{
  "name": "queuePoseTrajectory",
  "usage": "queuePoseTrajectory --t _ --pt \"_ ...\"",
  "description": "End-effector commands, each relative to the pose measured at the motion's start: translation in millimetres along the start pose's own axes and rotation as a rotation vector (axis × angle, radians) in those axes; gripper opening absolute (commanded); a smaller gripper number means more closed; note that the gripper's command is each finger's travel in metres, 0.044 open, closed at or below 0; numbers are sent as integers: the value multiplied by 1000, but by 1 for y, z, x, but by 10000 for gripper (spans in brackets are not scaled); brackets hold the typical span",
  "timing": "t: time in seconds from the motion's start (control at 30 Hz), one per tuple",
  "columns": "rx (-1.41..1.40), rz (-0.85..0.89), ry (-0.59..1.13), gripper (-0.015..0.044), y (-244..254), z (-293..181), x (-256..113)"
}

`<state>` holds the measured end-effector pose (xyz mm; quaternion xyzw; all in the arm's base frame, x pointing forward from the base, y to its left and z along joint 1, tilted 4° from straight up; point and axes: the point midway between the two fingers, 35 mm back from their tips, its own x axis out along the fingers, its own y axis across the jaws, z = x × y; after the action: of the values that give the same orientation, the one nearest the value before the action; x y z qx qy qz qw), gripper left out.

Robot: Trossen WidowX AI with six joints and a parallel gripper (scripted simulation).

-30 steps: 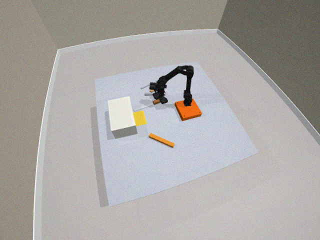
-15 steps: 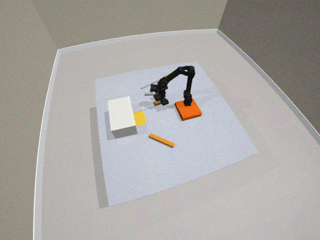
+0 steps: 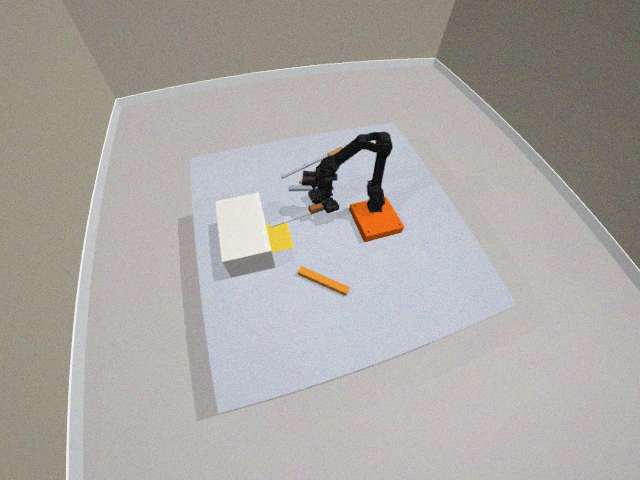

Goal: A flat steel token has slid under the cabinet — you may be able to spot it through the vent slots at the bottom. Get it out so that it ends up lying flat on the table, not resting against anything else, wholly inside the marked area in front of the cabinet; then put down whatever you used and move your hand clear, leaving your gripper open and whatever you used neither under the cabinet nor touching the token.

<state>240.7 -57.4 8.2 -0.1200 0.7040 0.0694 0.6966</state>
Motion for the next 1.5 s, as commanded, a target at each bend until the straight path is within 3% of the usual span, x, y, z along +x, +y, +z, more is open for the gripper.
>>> queuePoseTrajectory --t 0.0,0.1,0.27,0.37,1.0,1.13,1.47 --pt "0 0 0 131 0 0 0" --pt "0 0 0 200 0 0 0" --pt "0 0 0 200 0 0 0" --pt "0 0 -3 270 0 0 0" --pt "-1 0 -2 270 0 -4 6" --pt "3 -4 -8 165 -2 0 3" --pt "3 -4 -8 78 -2 0 3"
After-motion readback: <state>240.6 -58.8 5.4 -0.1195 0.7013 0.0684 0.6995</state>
